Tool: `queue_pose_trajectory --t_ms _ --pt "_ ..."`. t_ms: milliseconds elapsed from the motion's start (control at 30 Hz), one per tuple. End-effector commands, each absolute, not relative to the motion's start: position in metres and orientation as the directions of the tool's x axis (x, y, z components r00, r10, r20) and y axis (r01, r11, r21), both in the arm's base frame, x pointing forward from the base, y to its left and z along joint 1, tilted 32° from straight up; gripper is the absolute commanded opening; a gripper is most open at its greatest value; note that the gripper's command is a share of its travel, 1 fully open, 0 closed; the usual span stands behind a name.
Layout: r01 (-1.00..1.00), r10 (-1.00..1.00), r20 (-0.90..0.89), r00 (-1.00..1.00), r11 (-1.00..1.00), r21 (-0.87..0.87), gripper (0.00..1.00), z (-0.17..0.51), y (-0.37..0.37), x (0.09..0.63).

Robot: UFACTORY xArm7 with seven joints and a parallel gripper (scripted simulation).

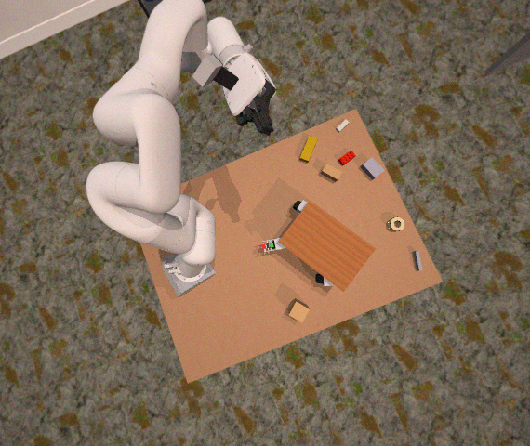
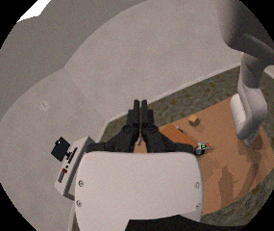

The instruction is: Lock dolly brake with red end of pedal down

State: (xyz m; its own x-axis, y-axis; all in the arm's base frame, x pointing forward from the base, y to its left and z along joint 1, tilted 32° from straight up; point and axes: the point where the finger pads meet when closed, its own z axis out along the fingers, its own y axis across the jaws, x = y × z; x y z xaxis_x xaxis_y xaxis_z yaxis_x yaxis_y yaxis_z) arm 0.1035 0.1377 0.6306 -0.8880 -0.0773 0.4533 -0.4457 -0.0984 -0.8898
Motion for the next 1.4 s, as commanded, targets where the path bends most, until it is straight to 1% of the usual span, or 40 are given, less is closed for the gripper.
queue_pose_trajectory --t_ms 0,367,433,1067,1133,1367 --pt "-0.429 -0.103 0.440 -0.892 -0.110 -0.896 0.00 0.633 0.127 0.093" --pt "-0.429 -0.103 0.440 -0.892 -0.110 -0.896 0.00 0.633 0.127 0.093" --pt "-0.411 -0.191 0.404 -0.894 -0.004 -0.912 0.00 0.624 0.063 0.068" --pt "-0.411 -0.191 0.404 -0.894 -0.004 -0.912 0.00 0.624 0.060 0.067" --pt "-0.413 -0.307 0.366 -0.879 0.107 -0.904 0.00 0.601 -0.004 0.054" --pt "-0.413 -0.307 0.366 -0.879 0.107 -0.904 0.00 0.601 -0.007 0.053"
